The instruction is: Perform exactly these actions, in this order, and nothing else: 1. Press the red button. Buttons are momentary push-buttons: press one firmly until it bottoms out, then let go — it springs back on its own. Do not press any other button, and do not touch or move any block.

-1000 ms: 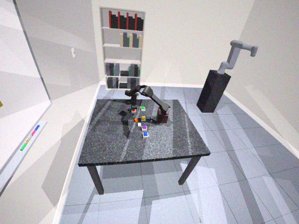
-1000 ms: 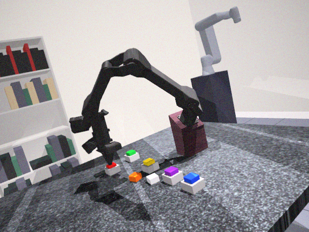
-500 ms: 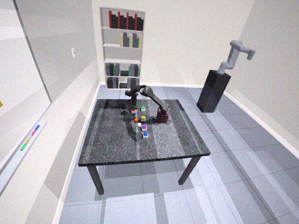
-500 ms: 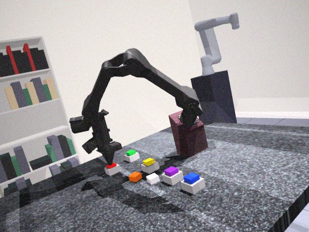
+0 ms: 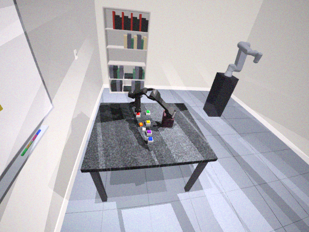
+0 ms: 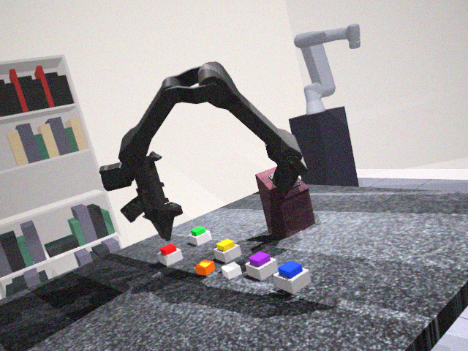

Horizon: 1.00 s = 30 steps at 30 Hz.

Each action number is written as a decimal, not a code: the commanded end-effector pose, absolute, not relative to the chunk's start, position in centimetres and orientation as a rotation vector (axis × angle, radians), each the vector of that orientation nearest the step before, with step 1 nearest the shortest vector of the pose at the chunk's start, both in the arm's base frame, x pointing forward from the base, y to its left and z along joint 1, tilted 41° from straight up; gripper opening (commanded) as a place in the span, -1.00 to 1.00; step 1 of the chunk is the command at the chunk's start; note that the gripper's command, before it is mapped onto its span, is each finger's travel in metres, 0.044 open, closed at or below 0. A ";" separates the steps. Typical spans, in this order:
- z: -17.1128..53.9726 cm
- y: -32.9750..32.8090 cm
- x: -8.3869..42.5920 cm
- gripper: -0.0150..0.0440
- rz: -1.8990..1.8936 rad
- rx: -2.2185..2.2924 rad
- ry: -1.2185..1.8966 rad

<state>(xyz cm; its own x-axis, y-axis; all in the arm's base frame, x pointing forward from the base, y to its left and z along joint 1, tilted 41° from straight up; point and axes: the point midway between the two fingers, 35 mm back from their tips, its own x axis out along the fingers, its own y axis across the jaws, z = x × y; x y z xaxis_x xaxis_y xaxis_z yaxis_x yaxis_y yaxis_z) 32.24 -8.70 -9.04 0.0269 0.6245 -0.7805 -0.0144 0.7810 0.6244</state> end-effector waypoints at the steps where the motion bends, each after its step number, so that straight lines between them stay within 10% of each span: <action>1: -3.5 -4.9 33.9 0.29 0.523 0.490 1.463; 8: 4.6 2.3 33.3 0.86 0.514 0.485 1.459; 30: 16.2 13.7 23.5 0.86 0.572 0.532 1.450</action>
